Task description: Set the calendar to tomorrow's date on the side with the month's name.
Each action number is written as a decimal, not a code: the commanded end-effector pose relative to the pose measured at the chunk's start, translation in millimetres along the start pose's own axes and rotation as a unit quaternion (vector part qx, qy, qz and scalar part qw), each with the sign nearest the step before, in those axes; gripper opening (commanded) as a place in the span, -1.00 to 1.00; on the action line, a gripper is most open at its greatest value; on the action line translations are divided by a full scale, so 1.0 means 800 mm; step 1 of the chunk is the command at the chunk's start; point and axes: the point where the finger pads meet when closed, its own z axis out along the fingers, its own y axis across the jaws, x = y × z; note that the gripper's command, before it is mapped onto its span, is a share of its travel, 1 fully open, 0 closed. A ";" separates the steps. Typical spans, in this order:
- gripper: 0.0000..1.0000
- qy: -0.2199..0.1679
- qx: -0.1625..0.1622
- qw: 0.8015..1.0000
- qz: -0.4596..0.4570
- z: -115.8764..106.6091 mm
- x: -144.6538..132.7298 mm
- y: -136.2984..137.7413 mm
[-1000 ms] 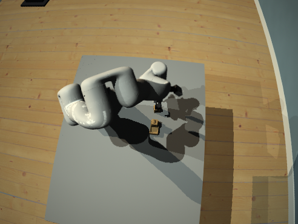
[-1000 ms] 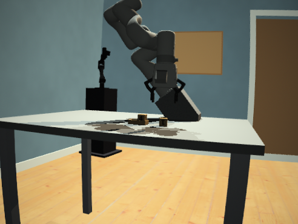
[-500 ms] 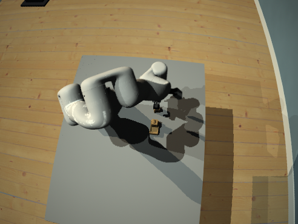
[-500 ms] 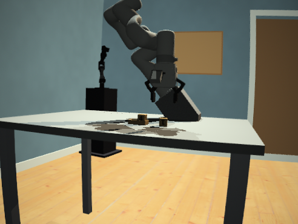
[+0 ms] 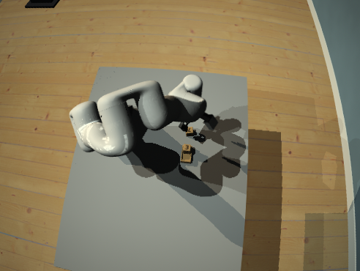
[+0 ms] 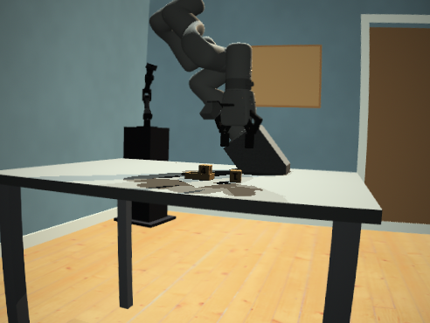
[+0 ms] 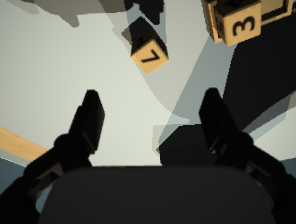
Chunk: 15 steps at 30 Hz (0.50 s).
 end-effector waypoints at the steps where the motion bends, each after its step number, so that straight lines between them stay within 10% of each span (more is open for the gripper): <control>1: 1.00 0.006 0.002 0.996 0.087 -0.002 0.001 -0.001; 15: 1.00 0.006 0.003 0.959 0.283 -0.004 0.001 -0.001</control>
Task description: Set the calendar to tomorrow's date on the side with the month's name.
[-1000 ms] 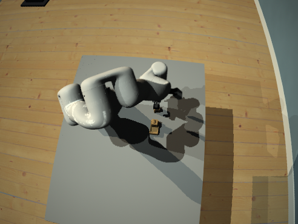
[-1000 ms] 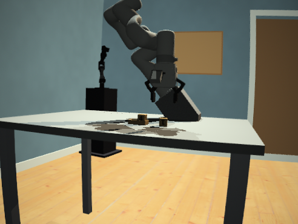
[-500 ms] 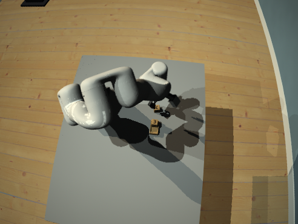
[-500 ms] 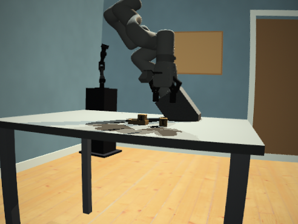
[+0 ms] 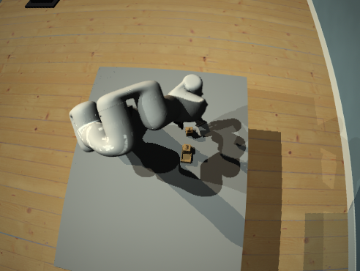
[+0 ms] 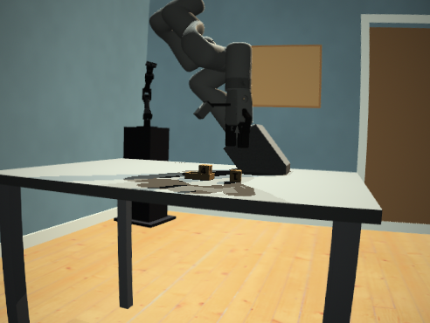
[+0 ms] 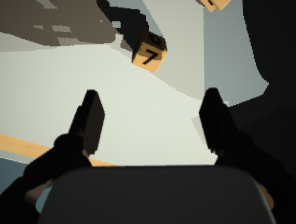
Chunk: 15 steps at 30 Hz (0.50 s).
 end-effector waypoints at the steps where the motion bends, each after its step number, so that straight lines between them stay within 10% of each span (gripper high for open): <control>1: 1.00 0.005 0.005 0.996 0.087 -0.002 0.000 -0.001; 15: 1.00 0.004 0.005 0.974 0.228 -0.003 0.000 -0.001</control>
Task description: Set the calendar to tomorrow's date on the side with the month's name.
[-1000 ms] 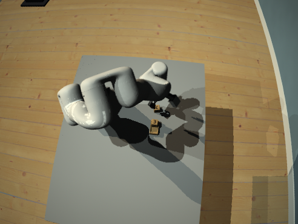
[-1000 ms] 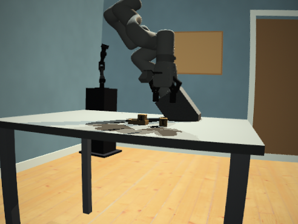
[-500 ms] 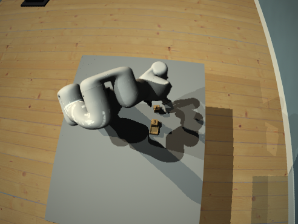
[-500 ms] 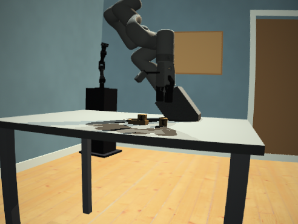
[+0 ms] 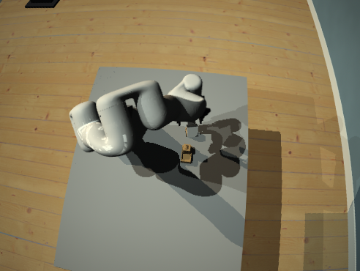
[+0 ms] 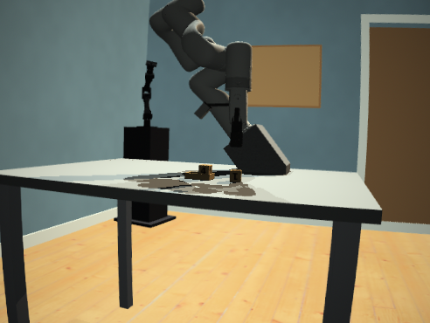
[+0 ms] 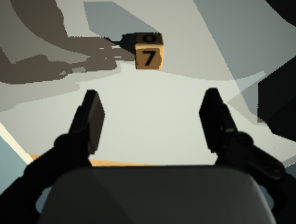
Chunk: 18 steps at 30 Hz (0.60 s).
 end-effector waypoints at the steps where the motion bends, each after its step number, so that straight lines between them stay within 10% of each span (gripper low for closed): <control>1: 1.00 0.002 0.005 1.000 0.018 -0.002 0.000 -0.001; 2: 1.00 0.002 0.005 1.000 0.018 -0.002 0.000 -0.001; 3: -0.01 0.002 0.005 1.000 0.018 -0.002 0.000 -0.001; 18: -0.01 0.002 0.005 1.000 0.018 -0.002 0.000 -0.001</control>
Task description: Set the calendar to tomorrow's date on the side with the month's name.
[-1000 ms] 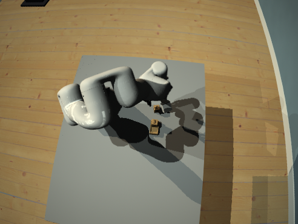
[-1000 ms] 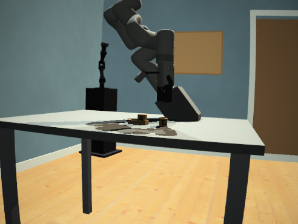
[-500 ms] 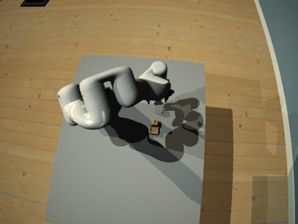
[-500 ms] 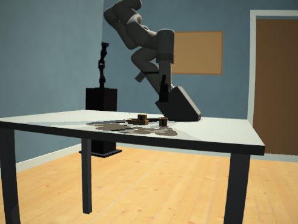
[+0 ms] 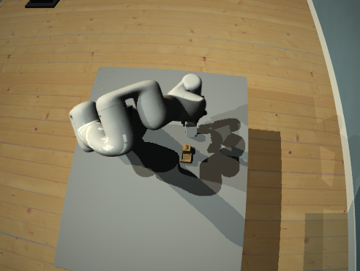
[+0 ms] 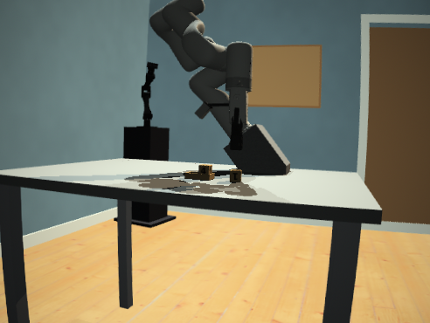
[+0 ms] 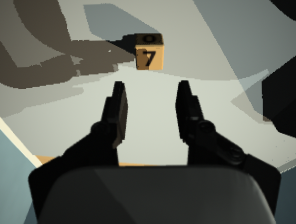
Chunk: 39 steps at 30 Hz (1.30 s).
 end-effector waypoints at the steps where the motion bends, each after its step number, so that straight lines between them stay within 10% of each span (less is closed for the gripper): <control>1: -0.01 -0.001 0.002 1.000 0.000 -0.001 0.000 -0.002; 39: -0.01 0.000 0.002 1.000 0.001 0.011 0.000 -0.001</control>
